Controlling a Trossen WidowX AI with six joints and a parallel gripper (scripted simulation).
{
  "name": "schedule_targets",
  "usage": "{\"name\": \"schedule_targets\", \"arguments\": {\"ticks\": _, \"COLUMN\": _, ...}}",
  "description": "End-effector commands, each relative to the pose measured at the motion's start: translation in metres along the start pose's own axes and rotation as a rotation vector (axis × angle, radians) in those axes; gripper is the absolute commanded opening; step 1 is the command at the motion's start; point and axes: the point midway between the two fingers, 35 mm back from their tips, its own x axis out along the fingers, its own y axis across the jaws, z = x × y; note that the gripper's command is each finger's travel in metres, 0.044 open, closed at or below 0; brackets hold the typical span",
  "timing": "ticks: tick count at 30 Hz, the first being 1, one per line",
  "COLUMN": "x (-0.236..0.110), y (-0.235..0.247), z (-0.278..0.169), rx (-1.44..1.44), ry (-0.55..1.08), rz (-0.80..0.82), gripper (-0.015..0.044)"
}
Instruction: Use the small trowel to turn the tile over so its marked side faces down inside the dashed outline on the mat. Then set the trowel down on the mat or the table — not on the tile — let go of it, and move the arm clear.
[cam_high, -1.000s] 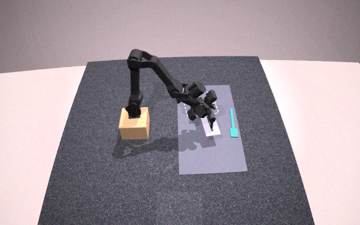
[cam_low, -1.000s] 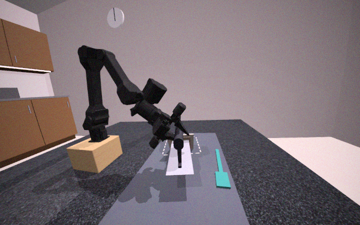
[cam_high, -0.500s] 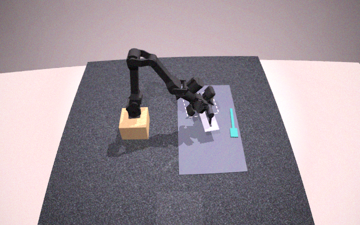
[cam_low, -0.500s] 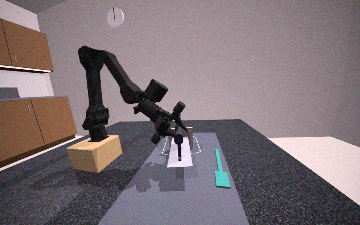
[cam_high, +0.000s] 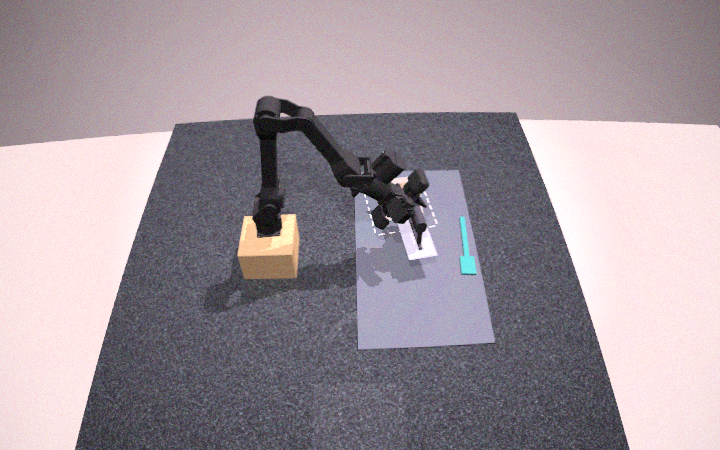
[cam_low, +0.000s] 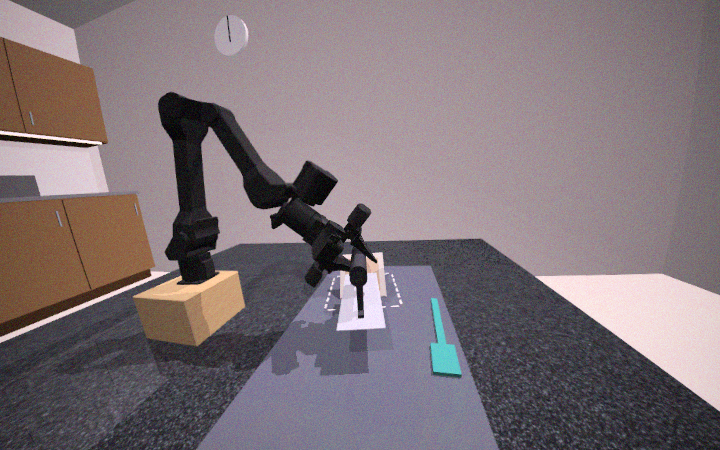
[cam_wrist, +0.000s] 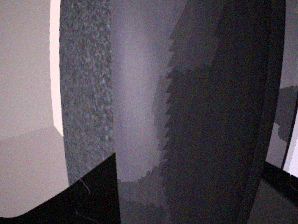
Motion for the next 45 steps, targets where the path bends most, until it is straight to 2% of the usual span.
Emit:
{"name": "schedule_targets", "arguments": {"ticks": 1, "x": -0.003, "y": 0.008, "z": 0.009, "rx": -0.002, "ry": -0.004, "rz": 0.012, "gripper": 0.0000}}
{"name": "schedule_targets", "arguments": {"ticks": 14, "x": -0.021, "y": 0.027, "z": 0.060, "rx": -0.006, "ry": -0.007, "rz": 0.014, "gripper": 0.0000}}
{"name": "schedule_targets", "arguments": {"ticks": 45, "x": -0.021, "y": 0.027, "z": 0.060, "rx": -0.006, "ry": -0.007, "rz": 0.014, "gripper": 0.0000}}
